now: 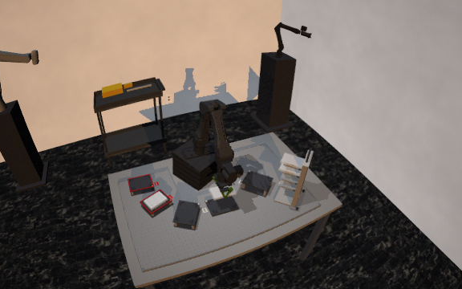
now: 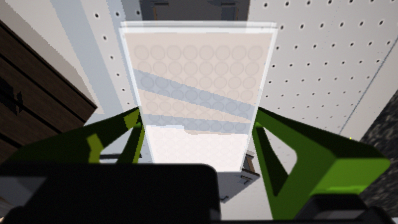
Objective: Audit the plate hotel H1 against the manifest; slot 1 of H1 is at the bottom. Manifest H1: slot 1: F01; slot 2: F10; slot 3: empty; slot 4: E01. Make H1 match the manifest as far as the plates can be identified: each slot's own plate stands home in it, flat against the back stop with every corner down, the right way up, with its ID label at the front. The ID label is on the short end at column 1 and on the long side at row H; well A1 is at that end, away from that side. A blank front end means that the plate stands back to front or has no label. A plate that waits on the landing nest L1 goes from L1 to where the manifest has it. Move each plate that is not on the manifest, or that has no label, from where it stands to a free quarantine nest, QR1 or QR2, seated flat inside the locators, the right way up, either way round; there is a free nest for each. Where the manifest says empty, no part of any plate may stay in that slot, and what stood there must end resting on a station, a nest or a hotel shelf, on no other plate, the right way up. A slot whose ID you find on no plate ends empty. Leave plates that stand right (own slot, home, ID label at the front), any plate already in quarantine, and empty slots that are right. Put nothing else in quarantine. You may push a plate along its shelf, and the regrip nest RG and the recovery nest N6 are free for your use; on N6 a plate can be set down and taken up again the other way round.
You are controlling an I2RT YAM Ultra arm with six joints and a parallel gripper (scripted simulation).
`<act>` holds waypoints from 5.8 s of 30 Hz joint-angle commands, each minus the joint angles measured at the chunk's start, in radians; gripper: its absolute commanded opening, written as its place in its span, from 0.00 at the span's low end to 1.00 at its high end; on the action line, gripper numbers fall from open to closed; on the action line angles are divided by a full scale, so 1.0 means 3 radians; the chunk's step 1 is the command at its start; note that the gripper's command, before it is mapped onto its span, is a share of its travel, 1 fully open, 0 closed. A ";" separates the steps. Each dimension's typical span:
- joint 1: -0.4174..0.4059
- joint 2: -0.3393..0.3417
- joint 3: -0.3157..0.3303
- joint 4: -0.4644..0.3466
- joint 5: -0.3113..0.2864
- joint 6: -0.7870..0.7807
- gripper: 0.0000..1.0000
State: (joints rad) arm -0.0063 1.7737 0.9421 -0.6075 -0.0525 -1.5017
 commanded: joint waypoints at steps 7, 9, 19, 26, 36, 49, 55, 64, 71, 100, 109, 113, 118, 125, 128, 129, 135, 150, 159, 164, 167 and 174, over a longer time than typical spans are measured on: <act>-0.0018 -0.0218 0.0160 -0.0390 -0.0019 -0.0021 0.86; -0.0021 -0.0258 0.0193 -0.0462 -0.0020 -0.0024 0.86; -0.0036 -0.0403 0.0336 -0.0751 -0.0021 -0.0039 0.86; -0.0049 -0.0511 0.0480 -0.1003 -0.0023 -0.0051 0.86; -0.0064 -0.0612 0.0663 -0.1289 -0.0025 -0.0066 0.86; -0.0083 -0.0710 0.0934 -0.1659 -0.0027 -0.0086 0.86; 0.0074 -0.0691 0.0966 -0.1662 -0.0008 0.0292 0.86; 0.0420 -0.0622 0.1066 -0.1675 0.0034 0.1108 0.86; 0.0611 -0.0592 0.1109 -0.1681 0.0058 0.1519 0.86; 0.1555 -0.0355 0.1416 -0.1733 0.0180 0.3371 0.86; 0.1831 -0.0269 0.1523 -0.1755 0.0217 0.3894 0.86; 0.1965 -0.0215 0.1589 -0.1769 0.0234 0.4027 0.86; 0.2066 -0.0187 0.1623 -0.1777 0.0247 0.4282 0.86; 0.2302 -0.0126 0.1694 -0.1793 0.0278 0.5054 0.86; 0.2401 -0.0094 0.1733 -0.1802 0.0290 0.5153 0.86; 0.2433 -0.0082 0.1747 -0.1806 0.0295 0.5185 0.86; 0.2562 -0.0032 0.1808 -0.1821 0.0311 0.5313 0.86; 0.2808 0.0088 0.1956 -0.1860 0.0341 0.5557 0.86; 0.2799 0.0151 0.1793 -0.1633 0.0340 0.5548 0.86; 0.2793 0.0216 0.1715 -0.1490 0.0339 0.5542 0.86; 0.2789 0.0257 0.1663 -0.1397 0.0339 0.5538 0.86; 0.2783 0.0321 0.1558 -0.1227 0.0338 0.5532 0.86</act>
State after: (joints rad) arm 0.8288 1.8763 1.4109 -1.0199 0.0490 0.1600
